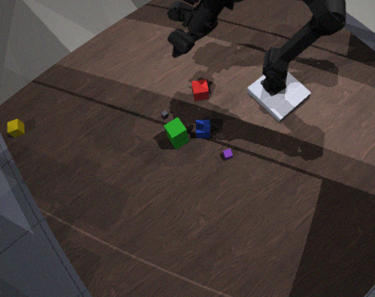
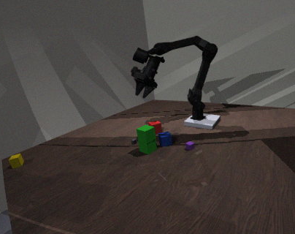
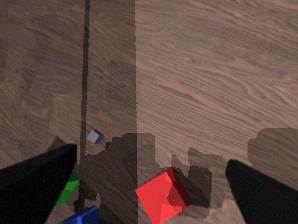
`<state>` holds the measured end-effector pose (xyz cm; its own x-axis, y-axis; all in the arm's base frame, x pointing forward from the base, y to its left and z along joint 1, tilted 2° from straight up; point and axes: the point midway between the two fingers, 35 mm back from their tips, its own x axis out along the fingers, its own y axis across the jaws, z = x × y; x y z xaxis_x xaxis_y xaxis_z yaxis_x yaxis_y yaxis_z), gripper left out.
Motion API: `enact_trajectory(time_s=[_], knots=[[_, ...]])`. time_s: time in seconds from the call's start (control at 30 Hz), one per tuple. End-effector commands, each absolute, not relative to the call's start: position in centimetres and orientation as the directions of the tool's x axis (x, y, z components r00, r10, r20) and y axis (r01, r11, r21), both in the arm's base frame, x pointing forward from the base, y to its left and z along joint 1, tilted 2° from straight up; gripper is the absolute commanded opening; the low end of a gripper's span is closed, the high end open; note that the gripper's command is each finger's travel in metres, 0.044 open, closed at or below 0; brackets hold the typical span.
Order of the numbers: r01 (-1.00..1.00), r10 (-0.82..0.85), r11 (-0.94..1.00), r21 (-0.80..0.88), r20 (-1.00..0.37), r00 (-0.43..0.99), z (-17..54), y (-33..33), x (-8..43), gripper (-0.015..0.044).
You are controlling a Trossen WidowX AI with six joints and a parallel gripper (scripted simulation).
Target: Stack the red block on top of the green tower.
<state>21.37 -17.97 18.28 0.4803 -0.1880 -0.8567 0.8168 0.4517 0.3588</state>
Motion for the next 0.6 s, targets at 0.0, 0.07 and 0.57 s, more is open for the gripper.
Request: enact_trajectory(time_s=[0.0,0.07,0.57], knots=[[0.747,-0.099,0.630,0.213,-0.932,0.349,16.4,-16.0,21.5,0.0440],[0.678,-0.056,0.720,0.148,-0.961,0.269,15.6,-14.9,21.5,0.0440],[0.391,0.023,0.920,0.032,-0.999,0.028,13.7,-12.1,21.2,0.0440]])
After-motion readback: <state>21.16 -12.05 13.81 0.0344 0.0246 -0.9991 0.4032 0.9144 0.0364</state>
